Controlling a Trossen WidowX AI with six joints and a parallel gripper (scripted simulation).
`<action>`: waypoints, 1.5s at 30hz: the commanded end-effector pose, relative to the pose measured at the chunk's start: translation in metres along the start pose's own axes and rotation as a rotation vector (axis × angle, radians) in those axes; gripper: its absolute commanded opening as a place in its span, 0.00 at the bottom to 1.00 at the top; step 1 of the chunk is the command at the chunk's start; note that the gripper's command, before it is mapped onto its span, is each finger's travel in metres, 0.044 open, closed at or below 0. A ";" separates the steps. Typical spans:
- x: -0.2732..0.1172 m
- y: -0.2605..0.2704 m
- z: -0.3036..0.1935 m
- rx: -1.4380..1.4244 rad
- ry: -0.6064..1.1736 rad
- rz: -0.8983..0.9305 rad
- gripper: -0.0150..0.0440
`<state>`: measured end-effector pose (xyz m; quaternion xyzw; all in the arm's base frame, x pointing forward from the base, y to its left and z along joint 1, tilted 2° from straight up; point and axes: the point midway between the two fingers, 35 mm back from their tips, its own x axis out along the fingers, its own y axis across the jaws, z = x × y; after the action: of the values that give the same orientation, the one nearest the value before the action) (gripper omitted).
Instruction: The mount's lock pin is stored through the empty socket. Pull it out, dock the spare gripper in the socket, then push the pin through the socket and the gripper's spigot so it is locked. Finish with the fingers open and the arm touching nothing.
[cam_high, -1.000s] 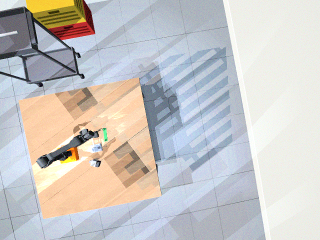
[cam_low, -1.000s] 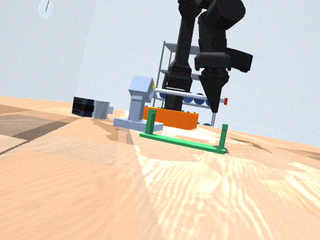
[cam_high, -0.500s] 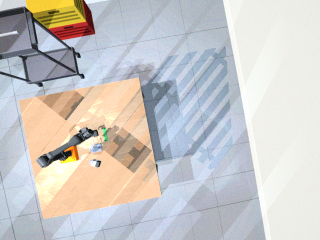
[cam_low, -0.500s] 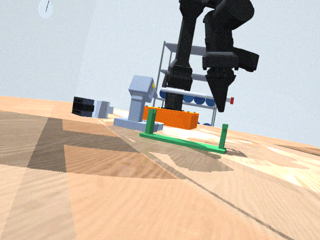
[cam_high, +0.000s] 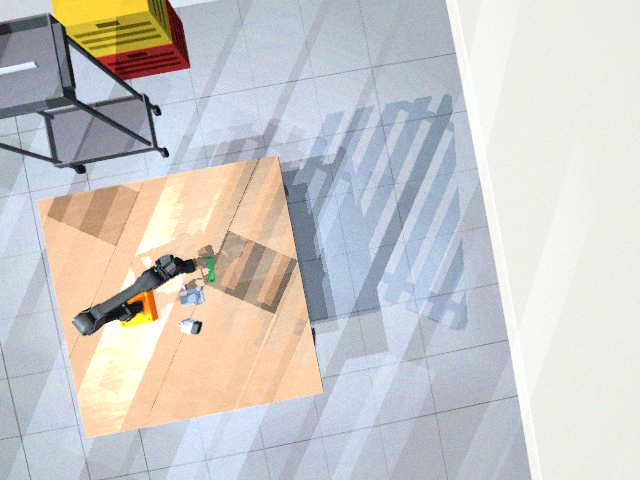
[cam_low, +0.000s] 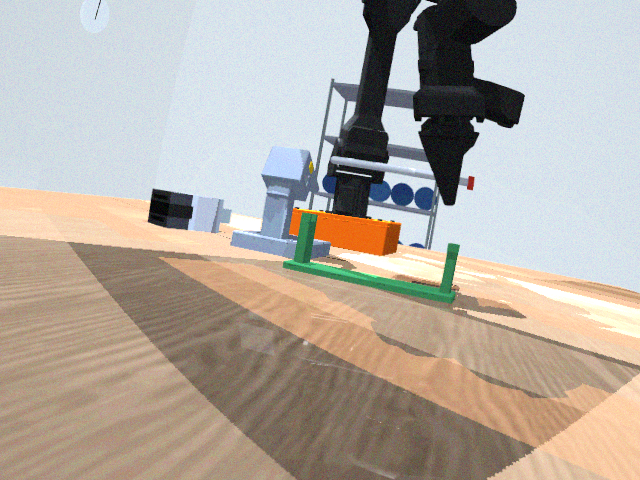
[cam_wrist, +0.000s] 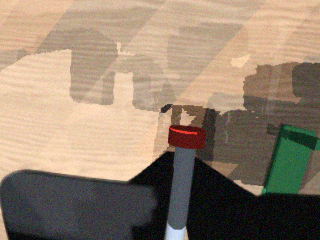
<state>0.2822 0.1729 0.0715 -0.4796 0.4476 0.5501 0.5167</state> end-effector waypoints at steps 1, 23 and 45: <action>-0.009 0.000 0.001 0.000 -0.001 -0.002 0.25; -0.011 -0.036 0.018 0.031 -0.001 -0.006 0.25; -0.013 -0.096 0.044 0.089 -0.006 -0.021 0.25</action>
<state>0.3674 0.2183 0.0902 -0.4607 0.4624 0.5301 0.5413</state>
